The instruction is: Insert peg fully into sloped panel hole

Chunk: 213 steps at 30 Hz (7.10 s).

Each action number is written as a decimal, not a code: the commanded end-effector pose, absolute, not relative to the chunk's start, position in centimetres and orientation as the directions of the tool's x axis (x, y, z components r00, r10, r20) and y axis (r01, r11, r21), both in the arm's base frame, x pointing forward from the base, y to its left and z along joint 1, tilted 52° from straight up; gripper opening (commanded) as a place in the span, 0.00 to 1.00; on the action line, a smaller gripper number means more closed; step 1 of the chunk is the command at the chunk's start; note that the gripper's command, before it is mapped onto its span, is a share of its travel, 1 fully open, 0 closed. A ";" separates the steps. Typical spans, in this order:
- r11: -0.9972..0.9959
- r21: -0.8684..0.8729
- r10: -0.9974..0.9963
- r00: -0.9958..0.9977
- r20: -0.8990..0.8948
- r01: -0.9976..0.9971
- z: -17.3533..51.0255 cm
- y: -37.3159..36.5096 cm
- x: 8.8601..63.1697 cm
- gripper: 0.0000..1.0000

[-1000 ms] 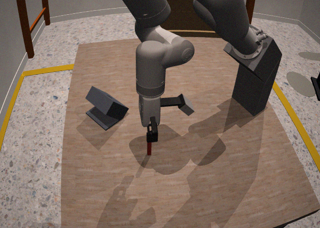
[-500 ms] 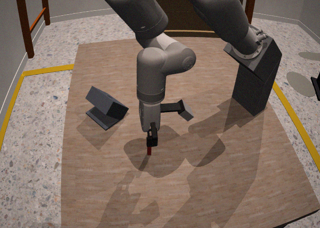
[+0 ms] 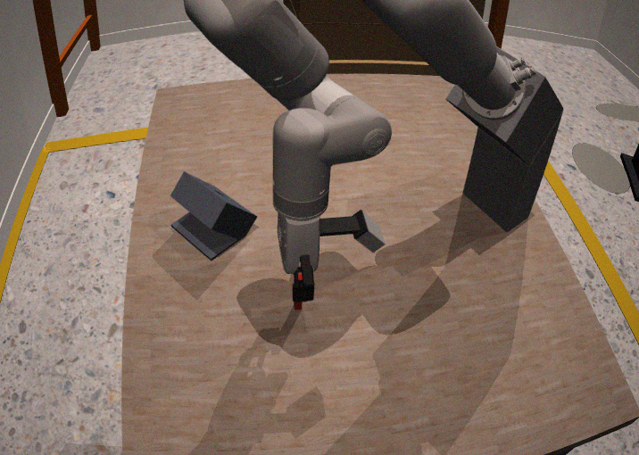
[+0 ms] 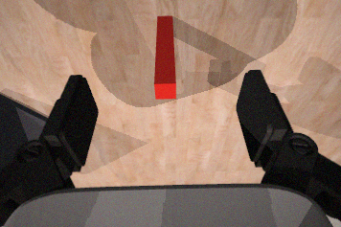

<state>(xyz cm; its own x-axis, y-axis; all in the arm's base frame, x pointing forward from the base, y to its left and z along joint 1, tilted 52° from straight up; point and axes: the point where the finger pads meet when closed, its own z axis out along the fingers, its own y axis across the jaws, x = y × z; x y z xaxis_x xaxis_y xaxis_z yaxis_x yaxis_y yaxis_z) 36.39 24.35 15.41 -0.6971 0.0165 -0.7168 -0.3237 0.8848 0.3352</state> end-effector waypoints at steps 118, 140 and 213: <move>0.769 0.629 0.334 -0.766 -0.549 -0.116 19.1 16.6 41.6 0.00; 0.715 0.682 0.373 -0.743 -0.556 -0.152 20.4 15.8 44.2 0.00; 0.522 0.795 0.467 -0.676 -0.570 -0.310 24.1 11.3 49.3 0.00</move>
<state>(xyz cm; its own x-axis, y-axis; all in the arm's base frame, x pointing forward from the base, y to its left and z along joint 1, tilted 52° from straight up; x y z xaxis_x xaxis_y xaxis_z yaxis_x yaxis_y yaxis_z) 49.21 11.65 23.96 -0.6789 0.4620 -0.5707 -0.3056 0.5289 0.7918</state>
